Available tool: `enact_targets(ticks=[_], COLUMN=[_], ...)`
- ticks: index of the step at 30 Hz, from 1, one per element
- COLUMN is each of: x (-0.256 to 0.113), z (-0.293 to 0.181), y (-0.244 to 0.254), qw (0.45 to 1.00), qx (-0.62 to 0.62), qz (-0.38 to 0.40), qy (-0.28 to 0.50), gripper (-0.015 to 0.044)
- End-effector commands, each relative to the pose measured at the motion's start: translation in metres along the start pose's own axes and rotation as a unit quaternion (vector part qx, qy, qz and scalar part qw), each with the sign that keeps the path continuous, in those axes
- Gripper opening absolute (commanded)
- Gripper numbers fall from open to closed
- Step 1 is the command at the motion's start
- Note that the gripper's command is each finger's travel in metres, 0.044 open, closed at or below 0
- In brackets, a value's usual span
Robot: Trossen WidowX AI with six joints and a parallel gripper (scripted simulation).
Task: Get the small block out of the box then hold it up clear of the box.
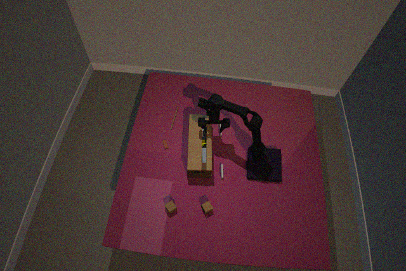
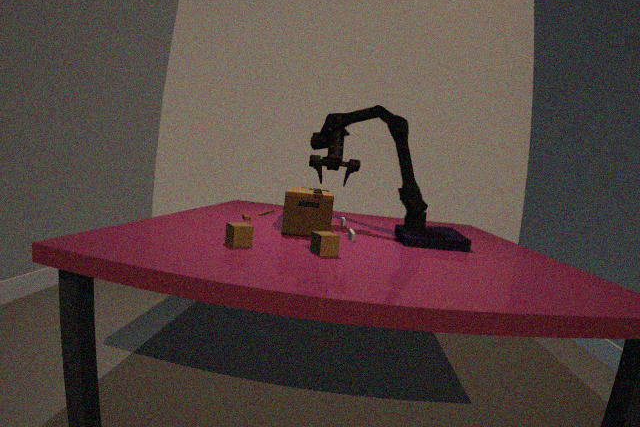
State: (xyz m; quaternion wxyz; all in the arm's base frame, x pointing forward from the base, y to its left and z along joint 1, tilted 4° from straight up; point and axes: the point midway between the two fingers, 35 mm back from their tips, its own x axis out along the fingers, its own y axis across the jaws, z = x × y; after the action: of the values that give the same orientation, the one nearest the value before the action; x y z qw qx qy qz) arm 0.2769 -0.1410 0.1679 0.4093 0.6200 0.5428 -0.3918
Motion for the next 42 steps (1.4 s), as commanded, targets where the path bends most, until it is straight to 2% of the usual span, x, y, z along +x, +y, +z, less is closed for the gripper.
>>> enact_targets(ticks=[1,39,42], x=[0.008,0.065,0.061], z=[0.002,0.025,0.025], y=[0.001,0.005,0.006], qw=[1.000,1.000,1.000], qx=[0.004,0.003,0.000], qz=[-0.002,-0.002,0.000], qy=[0.005,0.005,0.000], gripper=[0.0400,0.0400,0.0400])
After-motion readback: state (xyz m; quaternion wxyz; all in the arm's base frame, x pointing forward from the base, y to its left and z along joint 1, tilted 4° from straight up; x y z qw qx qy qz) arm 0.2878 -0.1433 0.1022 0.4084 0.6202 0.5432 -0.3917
